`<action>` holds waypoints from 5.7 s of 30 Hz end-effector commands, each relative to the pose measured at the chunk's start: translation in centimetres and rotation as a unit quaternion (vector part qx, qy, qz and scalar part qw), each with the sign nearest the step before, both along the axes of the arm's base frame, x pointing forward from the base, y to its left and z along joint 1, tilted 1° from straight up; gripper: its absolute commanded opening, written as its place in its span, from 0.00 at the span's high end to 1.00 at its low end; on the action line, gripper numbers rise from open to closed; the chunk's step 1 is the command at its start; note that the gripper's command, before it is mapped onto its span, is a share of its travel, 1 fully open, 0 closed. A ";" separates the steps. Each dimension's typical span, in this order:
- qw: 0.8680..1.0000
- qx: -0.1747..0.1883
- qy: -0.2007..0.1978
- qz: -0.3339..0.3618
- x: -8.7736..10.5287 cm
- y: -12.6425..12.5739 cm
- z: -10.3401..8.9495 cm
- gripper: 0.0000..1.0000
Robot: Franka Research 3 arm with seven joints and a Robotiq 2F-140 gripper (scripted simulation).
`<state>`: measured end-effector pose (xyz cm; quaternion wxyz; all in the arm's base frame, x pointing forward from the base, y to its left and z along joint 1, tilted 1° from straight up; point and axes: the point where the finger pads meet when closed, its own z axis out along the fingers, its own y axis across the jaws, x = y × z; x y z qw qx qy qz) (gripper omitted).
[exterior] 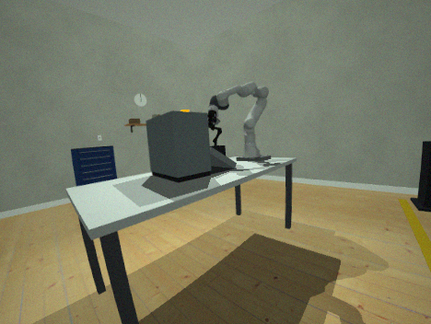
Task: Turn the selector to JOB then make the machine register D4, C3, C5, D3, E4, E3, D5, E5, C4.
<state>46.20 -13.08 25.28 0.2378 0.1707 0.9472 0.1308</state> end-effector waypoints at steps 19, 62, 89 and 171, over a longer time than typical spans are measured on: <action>0.977 0.075 0.016 -0.197 1.0 3.4 -1.5 0.00; 0.882 0.168 0.032 -0.440 2.5 9.8 -4.4 0.00; 0.798 0.215 0.040 -0.561 3.3 13.4 -6.0 0.00; 0.798 0.215 0.040 -0.562 7.8 12.9 -14.0 0.90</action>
